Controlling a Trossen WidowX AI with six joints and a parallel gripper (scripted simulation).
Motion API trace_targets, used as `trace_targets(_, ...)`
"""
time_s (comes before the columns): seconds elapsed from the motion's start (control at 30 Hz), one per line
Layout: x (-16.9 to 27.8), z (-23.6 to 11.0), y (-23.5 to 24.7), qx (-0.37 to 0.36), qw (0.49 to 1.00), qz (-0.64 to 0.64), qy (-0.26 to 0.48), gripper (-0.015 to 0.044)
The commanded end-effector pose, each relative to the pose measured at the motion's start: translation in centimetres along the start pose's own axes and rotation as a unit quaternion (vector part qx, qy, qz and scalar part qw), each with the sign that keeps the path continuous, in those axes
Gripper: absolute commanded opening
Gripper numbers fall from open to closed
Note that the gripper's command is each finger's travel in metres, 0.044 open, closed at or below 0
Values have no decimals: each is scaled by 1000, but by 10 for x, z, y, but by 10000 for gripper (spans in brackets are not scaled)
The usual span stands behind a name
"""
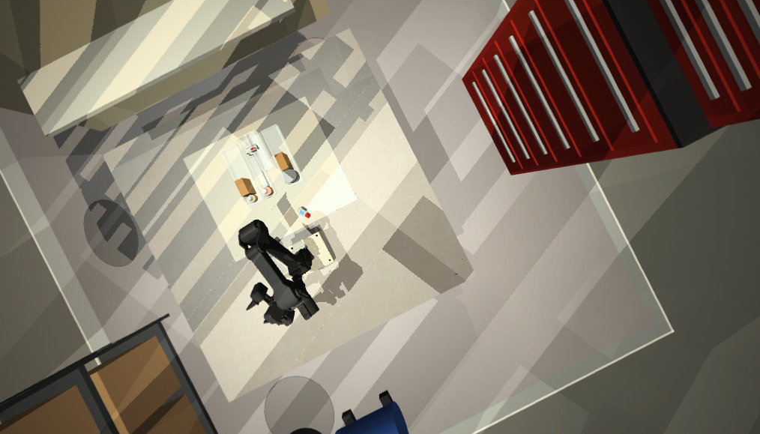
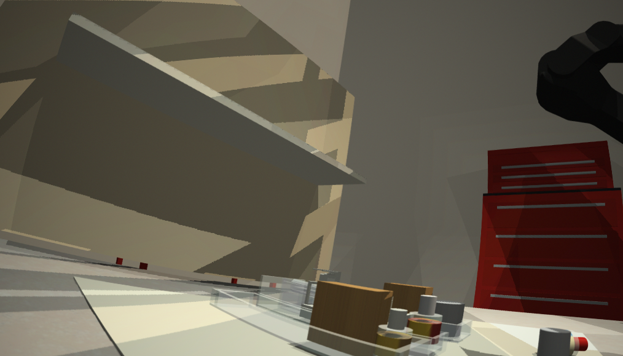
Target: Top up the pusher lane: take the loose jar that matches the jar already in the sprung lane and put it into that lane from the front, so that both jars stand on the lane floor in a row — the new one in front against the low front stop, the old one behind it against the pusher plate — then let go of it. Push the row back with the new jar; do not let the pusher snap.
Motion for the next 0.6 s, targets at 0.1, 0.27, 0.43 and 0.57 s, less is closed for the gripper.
trace_targets(0.1, 4, 7, -3, 44, 998, -4, 52, 440)
trace_targets(0.27, 13, 22, -10, 126, 979, 0, 159, 440)
trace_targets(0.43, 24, 38, -20, 199, 944, 23, 263, 440)
trace_targets(0.57, 35, 50, -30, 250, 905, 55, 340, 440)
Point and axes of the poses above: the point midway between the two fingers, 35 mm back from their tips, its own z axis out along the fingers, its own y axis across the jaws, x = y × z, the point moved 5 cm from there along -z, back along the fingers, and after that the axes turned 2 degrees about z, right-handed, at the moved point
